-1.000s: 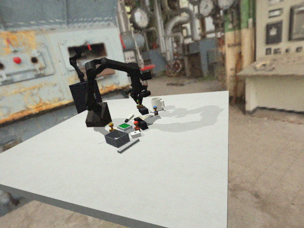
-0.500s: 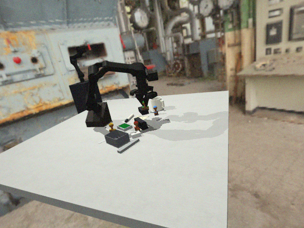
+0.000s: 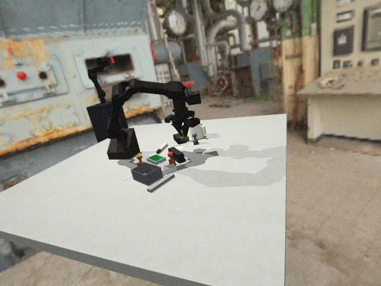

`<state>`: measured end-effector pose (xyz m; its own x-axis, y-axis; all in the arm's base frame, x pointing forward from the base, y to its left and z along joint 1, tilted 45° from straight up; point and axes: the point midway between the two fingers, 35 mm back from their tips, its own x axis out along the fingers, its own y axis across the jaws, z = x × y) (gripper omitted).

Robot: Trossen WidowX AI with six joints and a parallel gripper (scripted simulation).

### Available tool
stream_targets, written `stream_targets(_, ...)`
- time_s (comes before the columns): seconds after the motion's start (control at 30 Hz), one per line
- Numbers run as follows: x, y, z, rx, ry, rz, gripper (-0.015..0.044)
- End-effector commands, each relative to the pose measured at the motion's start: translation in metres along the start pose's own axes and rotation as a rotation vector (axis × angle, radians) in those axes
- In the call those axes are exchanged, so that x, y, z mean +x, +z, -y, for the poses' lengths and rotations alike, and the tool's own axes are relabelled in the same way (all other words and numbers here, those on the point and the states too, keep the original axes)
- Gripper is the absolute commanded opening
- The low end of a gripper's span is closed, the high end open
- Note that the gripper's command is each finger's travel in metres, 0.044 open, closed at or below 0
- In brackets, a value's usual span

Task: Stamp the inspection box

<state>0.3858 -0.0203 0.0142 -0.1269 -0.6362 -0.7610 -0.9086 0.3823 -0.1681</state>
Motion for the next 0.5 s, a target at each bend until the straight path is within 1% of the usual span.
stream_targets(0.0, 0.009, -0.001, 0.001, -0.002, 0.005, -0.007, 0.0000)
stream_targets(0.47, 0.032, -0.002, 0.004, -0.001, 0.004, -0.008, 0.0000)
